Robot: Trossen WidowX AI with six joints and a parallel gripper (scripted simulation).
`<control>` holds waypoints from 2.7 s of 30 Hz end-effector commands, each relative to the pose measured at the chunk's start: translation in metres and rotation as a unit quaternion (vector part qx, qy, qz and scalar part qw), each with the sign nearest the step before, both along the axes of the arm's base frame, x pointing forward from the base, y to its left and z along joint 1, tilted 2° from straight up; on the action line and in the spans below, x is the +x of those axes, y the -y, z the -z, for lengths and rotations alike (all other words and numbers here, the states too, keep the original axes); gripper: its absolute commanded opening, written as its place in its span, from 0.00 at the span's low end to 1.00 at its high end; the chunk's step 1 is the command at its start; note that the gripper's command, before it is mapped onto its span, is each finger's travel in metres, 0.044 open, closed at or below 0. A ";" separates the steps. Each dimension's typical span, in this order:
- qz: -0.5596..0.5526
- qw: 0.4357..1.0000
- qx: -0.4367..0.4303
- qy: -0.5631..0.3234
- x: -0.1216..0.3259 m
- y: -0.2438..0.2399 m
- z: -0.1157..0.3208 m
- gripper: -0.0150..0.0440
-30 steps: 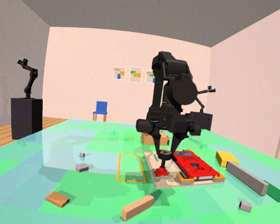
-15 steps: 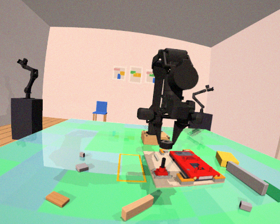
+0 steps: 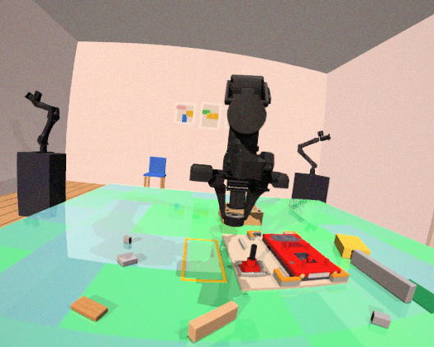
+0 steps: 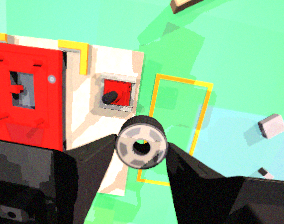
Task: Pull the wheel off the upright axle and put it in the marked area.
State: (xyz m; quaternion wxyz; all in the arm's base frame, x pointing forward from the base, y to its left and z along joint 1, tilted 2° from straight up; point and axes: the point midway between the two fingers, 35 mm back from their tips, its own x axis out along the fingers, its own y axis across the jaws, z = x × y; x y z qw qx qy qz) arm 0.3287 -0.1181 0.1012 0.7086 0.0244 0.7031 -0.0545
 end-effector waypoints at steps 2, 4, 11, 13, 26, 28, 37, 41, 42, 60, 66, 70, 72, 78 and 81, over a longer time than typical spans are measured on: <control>0.001 1.000 -0.002 -0.001 -0.019 0.023 -0.003 0.25; 0.003 1.000 -0.002 -0.001 -0.026 0.031 -0.004 0.25; 0.006 1.000 -0.002 -0.002 -0.043 0.048 -0.007 0.25; 0.006 1.000 -0.002 -0.002 -0.043 0.048 -0.004 0.25; 0.006 1.000 -0.002 -0.002 -0.041 0.051 0.033 0.25; 0.006 1.000 -0.002 -0.002 -0.041 0.051 0.046 0.25; 0.006 1.000 -0.002 -0.002 -0.043 0.052 0.097 0.25; 0.006 1.000 -0.002 -0.002 -0.043 0.052 0.098 0.25; 0.008 1.000 0.001 -0.006 -0.044 0.052 0.095 0.30; 0.006 1.000 -0.002 -0.002 -0.044 0.049 0.035 0.76; 0.005 1.000 -0.002 0.000 -0.054 0.042 0.031 0.90; 0.005 1.000 -0.001 -0.003 -0.089 0.020 0.006 1.00; 0.006 1.000 -0.001 -0.004 -0.107 0.009 -0.003 1.00; 0.006 1.000 0.000 -0.005 -0.120 0.001 -0.009 1.00; 0.006 1.000 0.000 -0.005 -0.120 0.001 -0.009 1.00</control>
